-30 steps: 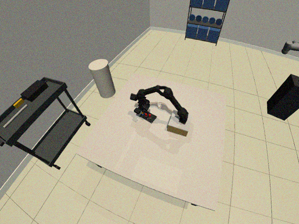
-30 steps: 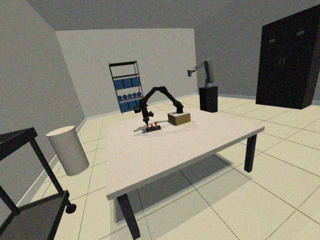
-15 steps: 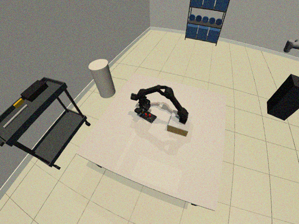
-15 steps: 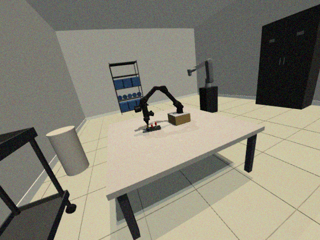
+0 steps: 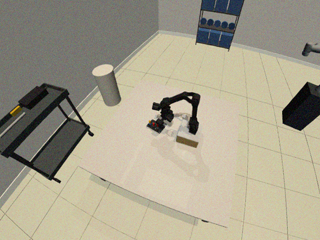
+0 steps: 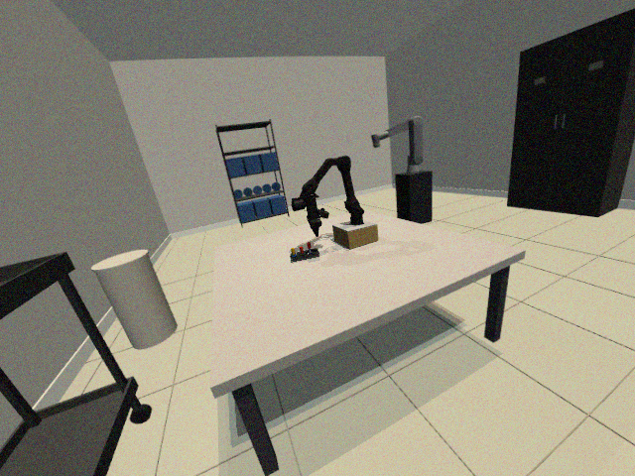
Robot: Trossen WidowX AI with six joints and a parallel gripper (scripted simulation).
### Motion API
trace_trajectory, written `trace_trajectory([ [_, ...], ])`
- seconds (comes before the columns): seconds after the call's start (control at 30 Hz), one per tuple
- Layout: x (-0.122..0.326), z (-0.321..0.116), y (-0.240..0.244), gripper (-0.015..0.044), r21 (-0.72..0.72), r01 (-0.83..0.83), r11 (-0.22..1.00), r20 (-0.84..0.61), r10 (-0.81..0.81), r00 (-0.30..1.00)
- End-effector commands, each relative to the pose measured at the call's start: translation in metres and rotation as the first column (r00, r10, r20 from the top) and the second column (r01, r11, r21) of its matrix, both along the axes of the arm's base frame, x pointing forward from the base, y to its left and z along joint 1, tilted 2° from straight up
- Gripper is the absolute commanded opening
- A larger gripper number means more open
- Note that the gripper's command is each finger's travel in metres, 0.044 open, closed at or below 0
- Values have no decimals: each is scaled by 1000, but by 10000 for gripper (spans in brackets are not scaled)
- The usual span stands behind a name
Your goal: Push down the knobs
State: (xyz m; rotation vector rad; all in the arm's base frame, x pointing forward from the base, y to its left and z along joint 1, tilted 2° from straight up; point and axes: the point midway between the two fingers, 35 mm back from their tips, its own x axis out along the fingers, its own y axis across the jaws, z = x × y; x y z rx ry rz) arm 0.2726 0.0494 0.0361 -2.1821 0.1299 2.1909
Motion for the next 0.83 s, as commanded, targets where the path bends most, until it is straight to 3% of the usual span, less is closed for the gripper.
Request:
trace_trajectory([
  [0.0, -45, -6, -8, 440, 1, 3, 1000, -3, -3, 1000],
  [0.8, -52, -8, -9, 440, 1, 3, 1000, -4, -3, 1000],
])
